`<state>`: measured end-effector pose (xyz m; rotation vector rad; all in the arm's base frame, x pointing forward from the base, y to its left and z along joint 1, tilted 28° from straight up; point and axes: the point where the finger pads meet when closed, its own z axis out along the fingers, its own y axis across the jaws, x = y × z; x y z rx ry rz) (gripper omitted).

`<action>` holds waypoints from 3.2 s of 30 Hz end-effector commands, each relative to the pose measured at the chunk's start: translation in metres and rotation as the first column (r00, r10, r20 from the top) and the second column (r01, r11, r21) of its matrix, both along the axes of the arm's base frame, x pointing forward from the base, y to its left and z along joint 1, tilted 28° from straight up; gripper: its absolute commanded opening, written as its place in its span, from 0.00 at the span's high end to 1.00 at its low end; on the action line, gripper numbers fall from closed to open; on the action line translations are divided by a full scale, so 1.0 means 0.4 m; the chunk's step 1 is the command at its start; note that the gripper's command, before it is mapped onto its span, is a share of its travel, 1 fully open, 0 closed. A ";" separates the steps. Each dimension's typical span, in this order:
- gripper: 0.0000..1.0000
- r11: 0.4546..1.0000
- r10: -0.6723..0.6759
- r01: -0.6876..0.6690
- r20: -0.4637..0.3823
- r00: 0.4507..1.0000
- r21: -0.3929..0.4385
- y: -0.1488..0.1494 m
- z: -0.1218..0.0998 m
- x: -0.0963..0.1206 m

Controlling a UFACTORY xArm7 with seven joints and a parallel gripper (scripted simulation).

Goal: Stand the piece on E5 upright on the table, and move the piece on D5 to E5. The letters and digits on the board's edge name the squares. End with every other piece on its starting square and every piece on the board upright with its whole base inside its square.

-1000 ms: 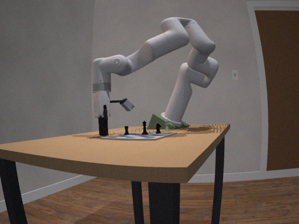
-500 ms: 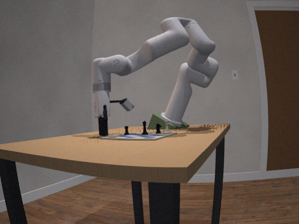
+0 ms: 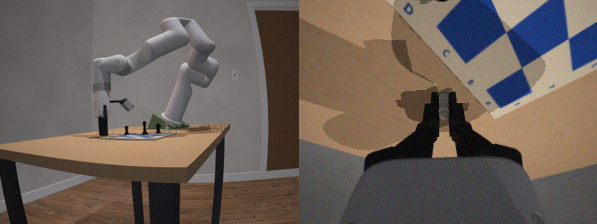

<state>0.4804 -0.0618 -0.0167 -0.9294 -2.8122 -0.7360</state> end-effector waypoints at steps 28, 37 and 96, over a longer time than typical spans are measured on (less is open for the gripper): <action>1.00 1.000 -0.003 0.003 0.003 1.000 -0.002 -0.003 0.001 0.003; 1.00 1.000 -0.003 0.003 0.003 1.000 -0.002 -0.003 0.001 0.003; 0.66 1.000 -0.003 0.003 0.003 1.000 -0.002 -0.025 0.041 0.000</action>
